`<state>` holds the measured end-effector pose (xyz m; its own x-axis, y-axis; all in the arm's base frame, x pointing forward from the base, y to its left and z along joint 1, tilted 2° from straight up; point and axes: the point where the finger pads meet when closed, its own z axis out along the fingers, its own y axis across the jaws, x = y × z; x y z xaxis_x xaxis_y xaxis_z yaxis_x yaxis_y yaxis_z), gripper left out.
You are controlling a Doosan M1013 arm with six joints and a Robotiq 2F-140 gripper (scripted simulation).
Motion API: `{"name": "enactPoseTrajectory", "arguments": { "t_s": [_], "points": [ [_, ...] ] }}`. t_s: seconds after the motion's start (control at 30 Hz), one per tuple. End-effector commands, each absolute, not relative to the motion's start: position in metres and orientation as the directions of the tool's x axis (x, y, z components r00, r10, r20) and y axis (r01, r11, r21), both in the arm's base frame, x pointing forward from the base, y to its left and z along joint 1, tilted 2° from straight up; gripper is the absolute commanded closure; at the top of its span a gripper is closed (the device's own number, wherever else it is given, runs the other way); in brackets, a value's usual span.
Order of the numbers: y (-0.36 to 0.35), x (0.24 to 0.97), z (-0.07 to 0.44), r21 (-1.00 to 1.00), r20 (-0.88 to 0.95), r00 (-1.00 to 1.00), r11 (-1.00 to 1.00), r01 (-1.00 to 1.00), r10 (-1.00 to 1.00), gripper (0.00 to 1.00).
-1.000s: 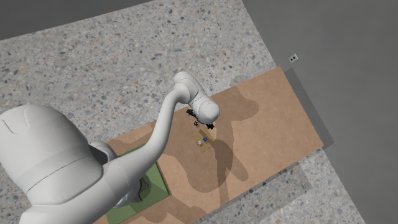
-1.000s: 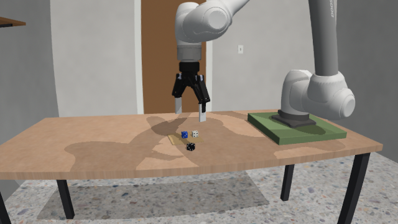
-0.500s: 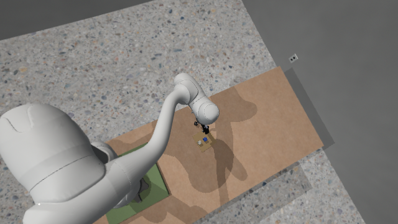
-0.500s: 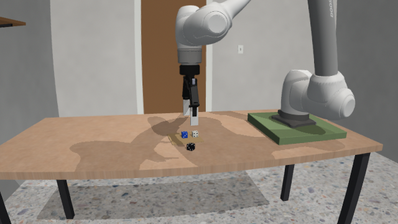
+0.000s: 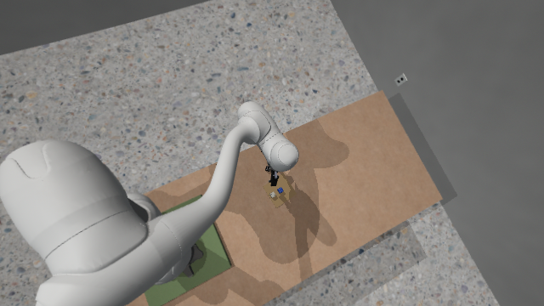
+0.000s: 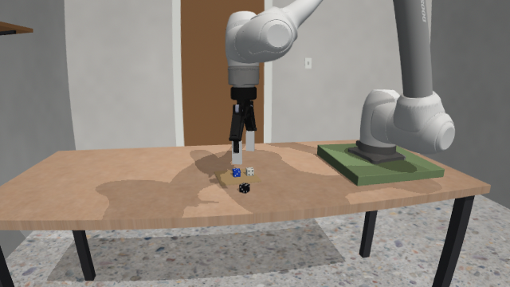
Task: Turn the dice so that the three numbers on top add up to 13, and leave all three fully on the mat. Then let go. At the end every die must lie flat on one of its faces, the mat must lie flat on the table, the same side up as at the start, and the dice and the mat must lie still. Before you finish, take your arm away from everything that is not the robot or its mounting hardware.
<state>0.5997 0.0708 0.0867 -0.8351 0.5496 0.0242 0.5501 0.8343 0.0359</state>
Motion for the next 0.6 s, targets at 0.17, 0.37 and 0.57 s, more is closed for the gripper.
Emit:
{"name": "enactPoseTrajectory", "arguments": {
  "t_s": [0.17,0.37,0.57],
  "points": [
    [0.0697,0.5982,0.0803,0.020,0.025,-0.649,0.649,0.761,0.760,0.00],
    [0.0697,0.5982,0.0802,0.020,0.025,-0.645,0.645,0.764,0.764,0.75],
    [0.0697,0.5982,0.0802,0.020,0.025,-0.645,0.645,0.764,0.764,0.75]
  ]
}}
